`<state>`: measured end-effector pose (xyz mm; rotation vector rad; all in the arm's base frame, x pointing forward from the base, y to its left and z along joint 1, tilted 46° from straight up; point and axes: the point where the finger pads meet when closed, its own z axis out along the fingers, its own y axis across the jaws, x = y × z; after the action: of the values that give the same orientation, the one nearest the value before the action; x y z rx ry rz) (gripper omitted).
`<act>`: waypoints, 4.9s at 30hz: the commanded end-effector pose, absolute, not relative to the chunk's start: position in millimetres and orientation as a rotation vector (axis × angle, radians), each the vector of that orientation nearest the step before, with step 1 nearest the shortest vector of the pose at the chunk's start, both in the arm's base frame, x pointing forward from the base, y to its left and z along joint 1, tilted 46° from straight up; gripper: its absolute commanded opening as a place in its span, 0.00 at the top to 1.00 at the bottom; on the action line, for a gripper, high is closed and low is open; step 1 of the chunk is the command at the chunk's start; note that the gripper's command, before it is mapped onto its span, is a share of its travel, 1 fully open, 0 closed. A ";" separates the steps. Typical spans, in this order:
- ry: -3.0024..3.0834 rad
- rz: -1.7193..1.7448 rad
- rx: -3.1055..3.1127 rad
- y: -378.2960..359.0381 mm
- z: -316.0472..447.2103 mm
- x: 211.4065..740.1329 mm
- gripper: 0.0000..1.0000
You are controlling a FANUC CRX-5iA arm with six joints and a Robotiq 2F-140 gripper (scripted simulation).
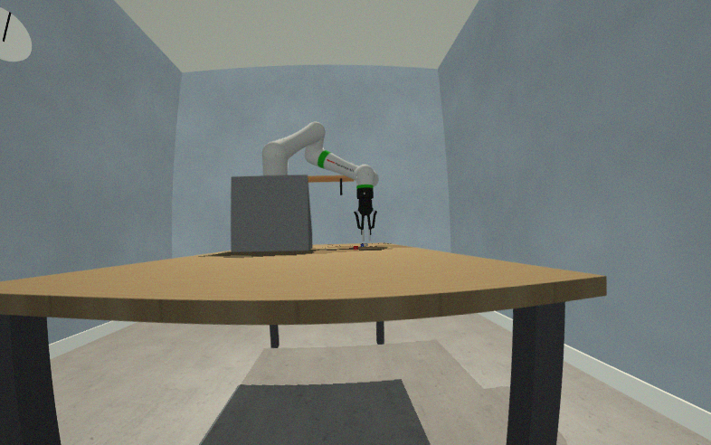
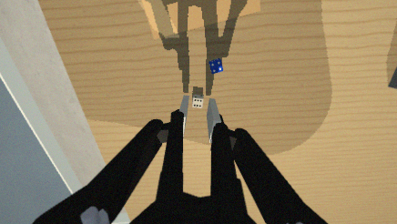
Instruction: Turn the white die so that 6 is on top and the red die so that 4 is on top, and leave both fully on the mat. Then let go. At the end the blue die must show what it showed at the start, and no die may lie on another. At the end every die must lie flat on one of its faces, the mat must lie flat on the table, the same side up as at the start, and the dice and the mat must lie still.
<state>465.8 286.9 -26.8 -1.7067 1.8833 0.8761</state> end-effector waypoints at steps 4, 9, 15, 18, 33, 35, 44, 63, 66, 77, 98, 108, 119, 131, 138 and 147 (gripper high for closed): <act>1.883 0.876 -1.706 288.5 -28.5 465.8 0.81; 1.883 0.876 -1.706 289.1 -29.2 465.7 0.81; 1.883 0.876 -1.706 289.2 -29.2 465.7 0.81; 1.883 0.876 -1.706 289.2 -29.2 465.7 0.81; 1.883 0.876 -1.706 289.2 -29.2 465.7 0.81; 1.883 0.876 -1.706 289.2 -29.2 465.7 0.81; 1.883 0.876 -1.706 289.2 -29.2 465.7 0.81; 1.883 0.876 -1.706 297.1 -36.9 464.8 0.81; 1.883 0.876 -1.706 299.9 -39.7 464.5 0.81; 1.883 0.876 -1.706 304.6 -44.4 463.9 0.81; 1.883 0.876 -1.706 304.8 -44.5 463.9 0.81; 1.883 0.876 -1.706 304.8 -44.5 463.9 0.81; 1.883 0.876 -1.706 304.8 -44.5 463.9 0.93; 1.883 0.876 -1.706 304.8 -44.5 463.9 0.93; 1.883 0.876 -1.706 304.8 -44.5 463.9 0.93; 1.883 0.876 -1.706 304.8 -44.5 463.9 0.93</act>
<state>463.7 304.9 -44.5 -1.7067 1.8832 0.8760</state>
